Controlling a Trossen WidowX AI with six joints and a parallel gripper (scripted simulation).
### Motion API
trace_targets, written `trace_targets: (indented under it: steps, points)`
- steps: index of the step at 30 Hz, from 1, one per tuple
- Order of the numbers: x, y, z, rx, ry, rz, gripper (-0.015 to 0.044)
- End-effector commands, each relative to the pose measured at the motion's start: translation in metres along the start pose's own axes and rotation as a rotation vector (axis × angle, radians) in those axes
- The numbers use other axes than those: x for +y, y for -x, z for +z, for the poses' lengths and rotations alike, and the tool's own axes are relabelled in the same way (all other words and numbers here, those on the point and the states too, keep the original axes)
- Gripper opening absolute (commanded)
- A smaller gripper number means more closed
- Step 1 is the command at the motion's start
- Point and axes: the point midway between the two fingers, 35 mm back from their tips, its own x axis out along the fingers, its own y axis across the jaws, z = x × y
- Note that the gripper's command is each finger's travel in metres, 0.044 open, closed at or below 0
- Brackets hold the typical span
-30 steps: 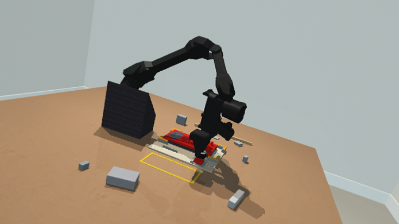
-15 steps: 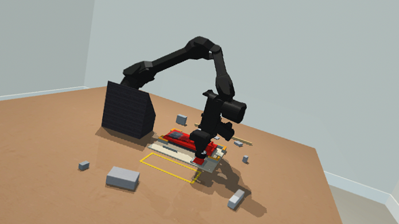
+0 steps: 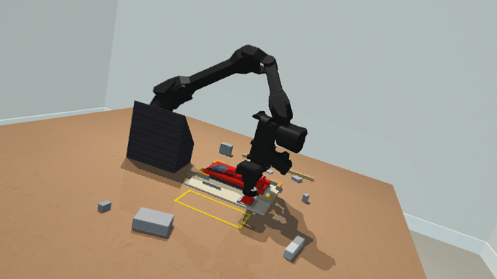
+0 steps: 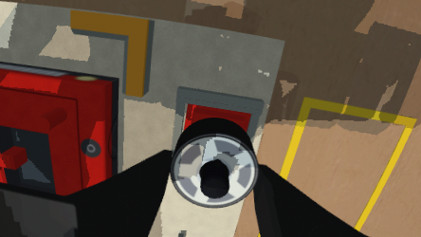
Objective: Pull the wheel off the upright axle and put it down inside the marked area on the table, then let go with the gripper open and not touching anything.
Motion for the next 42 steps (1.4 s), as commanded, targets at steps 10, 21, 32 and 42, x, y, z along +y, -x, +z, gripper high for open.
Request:
trace_targets:
  steps: [10,21,32,42]
  points:
    - [-0.001,0.006,0.001,-0.005,0.003,-0.002,0.0]
    - [-0.001,0.01,0.001,-0.006,0.002,-0.001,0.0]
    - [-0.001,0.014,0.001,-0.007,0.002,-0.001,0.0]
    - [-0.001,0.017,0.001,-0.008,0.002,-0.001,0.0]
